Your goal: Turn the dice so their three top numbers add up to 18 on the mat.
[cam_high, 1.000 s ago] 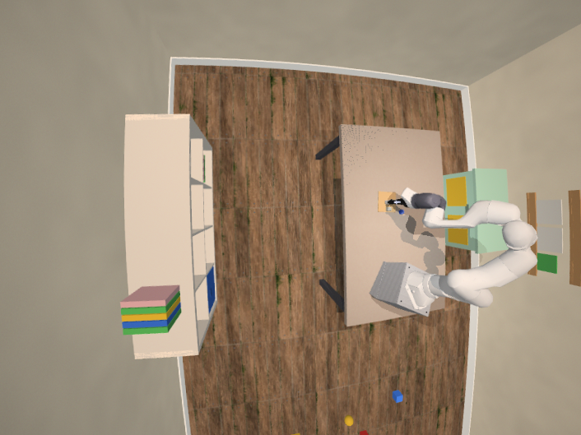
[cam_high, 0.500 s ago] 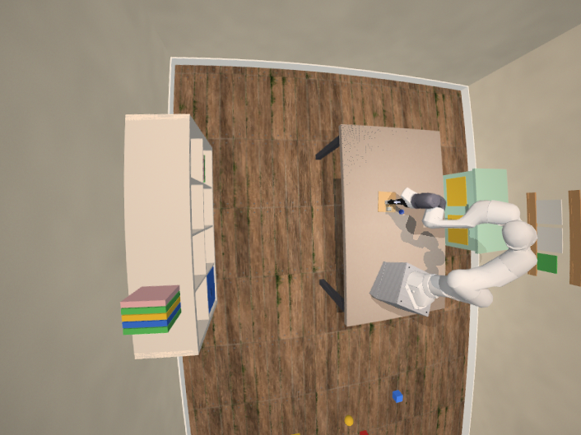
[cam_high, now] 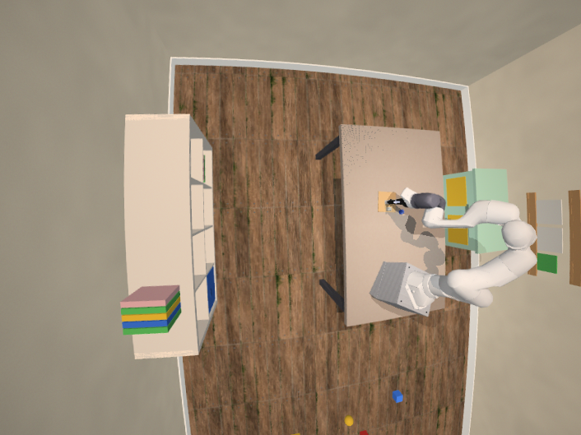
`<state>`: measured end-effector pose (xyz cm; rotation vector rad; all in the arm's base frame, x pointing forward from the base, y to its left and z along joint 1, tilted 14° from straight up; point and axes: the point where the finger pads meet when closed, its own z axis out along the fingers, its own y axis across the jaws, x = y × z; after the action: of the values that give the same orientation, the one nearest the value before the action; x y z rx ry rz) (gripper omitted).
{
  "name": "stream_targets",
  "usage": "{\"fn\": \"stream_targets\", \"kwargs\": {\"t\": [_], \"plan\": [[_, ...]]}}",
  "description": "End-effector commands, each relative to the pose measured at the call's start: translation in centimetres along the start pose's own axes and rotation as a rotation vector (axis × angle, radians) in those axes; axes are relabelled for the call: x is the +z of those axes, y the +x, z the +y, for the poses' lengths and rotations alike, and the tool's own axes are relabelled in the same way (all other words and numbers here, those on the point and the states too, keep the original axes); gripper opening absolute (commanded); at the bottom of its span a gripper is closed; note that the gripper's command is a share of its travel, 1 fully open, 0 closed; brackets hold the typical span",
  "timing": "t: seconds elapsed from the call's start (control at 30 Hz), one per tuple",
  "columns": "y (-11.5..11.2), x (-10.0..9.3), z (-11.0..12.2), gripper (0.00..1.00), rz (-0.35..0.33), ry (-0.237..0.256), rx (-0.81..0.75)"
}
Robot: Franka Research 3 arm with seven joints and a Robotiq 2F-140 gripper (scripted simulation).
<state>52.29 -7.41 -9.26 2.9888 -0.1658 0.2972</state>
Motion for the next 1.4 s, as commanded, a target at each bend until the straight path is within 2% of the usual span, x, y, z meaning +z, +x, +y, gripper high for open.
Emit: {"fn": "stream_targets", "kwargs": {"t": [0.0, 1.13, 1.37], "plan": [[0.0, 0.09, 0.03, 0.13, 0.0, -0.002, 0.002], [0.0, 0.09, 0.03, 0.13, 0.0, -0.002, 0.002], [0.0, 0.09, 0.03, 0.2, 0.0, -0.002, 0.002]]}}
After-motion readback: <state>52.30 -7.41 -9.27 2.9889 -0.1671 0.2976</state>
